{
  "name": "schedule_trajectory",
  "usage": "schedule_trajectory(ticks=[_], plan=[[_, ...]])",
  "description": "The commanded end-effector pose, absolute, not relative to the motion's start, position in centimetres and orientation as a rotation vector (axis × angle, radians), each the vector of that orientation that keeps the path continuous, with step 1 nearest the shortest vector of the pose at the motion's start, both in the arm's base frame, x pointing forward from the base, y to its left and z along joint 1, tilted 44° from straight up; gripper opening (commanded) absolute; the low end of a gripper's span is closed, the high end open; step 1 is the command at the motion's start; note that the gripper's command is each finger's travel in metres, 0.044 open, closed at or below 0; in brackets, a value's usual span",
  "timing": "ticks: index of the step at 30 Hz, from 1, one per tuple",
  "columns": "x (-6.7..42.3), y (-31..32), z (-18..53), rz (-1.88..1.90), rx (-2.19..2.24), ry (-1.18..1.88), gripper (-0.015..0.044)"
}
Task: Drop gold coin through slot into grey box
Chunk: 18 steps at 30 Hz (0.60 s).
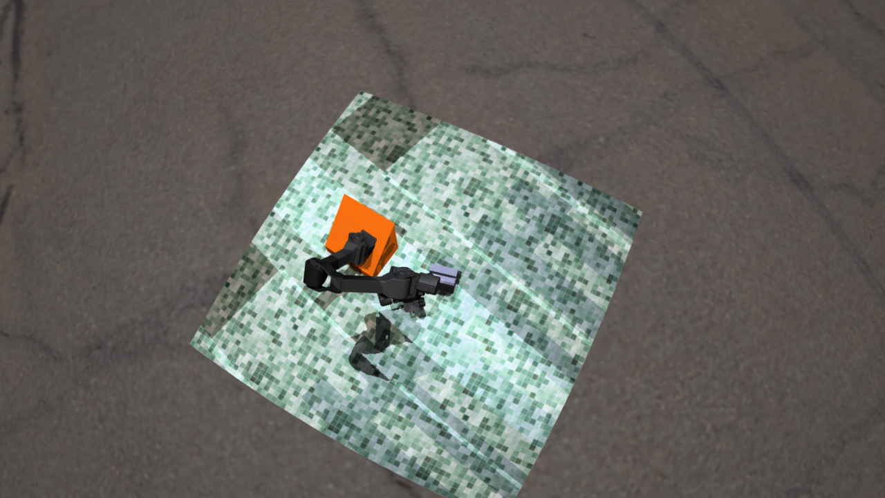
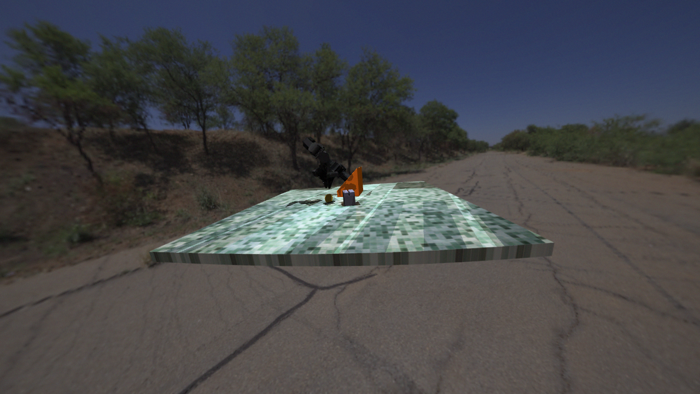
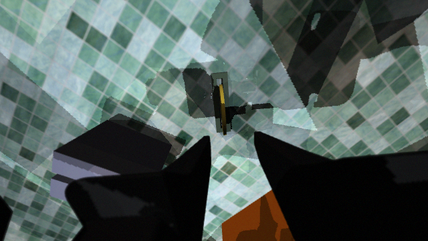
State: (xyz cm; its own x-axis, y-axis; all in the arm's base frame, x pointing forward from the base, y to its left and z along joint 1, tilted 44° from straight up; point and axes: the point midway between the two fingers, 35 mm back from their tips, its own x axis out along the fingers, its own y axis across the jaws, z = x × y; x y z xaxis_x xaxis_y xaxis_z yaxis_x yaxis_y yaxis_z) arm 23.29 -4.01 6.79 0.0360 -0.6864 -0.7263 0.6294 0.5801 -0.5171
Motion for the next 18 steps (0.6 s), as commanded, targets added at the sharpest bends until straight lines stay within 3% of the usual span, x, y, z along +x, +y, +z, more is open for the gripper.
schedule_trajectory(ticks=[1, 18], plan=[[23.5, -4.6, 6.2, -1.008, -0.063, 1.149, 0.0161], [23.9, -6.5, 4.0, -1.006, -0.061, 1.149, 0.0161]])
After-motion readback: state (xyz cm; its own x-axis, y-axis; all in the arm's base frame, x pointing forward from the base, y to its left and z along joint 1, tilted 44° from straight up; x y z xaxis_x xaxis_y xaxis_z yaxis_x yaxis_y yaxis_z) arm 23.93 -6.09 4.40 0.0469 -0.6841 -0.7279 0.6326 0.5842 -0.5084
